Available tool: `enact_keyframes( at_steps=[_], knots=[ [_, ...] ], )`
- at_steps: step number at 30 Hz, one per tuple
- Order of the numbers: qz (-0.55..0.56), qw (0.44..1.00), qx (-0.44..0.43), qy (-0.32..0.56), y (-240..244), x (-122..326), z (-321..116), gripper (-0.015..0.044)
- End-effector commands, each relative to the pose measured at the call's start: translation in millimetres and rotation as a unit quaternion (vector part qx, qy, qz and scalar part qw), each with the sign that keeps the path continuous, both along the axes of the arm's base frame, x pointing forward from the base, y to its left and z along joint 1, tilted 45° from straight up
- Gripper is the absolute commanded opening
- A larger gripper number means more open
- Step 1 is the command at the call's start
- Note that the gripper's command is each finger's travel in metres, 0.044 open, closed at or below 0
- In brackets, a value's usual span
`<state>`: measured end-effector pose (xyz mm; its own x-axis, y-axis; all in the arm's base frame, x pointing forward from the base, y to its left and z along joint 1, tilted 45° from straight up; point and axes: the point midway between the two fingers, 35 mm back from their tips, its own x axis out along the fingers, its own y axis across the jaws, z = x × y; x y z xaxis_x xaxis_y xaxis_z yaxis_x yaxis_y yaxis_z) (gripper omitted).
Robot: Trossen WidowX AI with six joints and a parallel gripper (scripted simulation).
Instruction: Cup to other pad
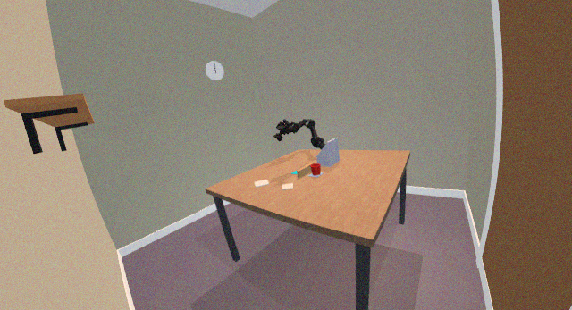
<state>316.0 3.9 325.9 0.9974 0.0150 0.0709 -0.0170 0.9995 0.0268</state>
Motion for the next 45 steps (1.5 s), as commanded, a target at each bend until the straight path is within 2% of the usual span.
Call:
enact_keyframes(
  at_steps=[1, 5, 10, 14, 18, 24, 30, 33, 45],
  knots=[
    [0.000, 1.000, 0.007, 0.006, 0.5, 1.8, -2.7, 0.0374],
    [-0.016, 0.982, 0.134, 0.134, 12.9, 31.5, -59.7, 0.0269],
    [-0.102, 0.908, 0.277, 0.298, 34.7, 49.5, -148.7, 0.0148],
    [-0.200, 0.838, 0.338, 0.379, 46.7, 44.4, -207.8, 0.0148],
    [-0.302, 0.776, 0.363, 0.419, 54.2, 30.5, -254.3, 0.0148],
    [-0.468, 0.694, 0.355, 0.417, 59.6, -3.1, -313.2, 0.0148],
    [-0.612, 0.653, 0.298, 0.331, 57.3, -42.1, -352.9, 0.0148],
    [-0.633, 0.652, 0.284, 0.306, 58.4, -51.9, -360.3, 0.0148],
    [-0.633, 0.652, 0.284, 0.307, 58.8, -52.9, -361.8, 0.0148]
  ],
)
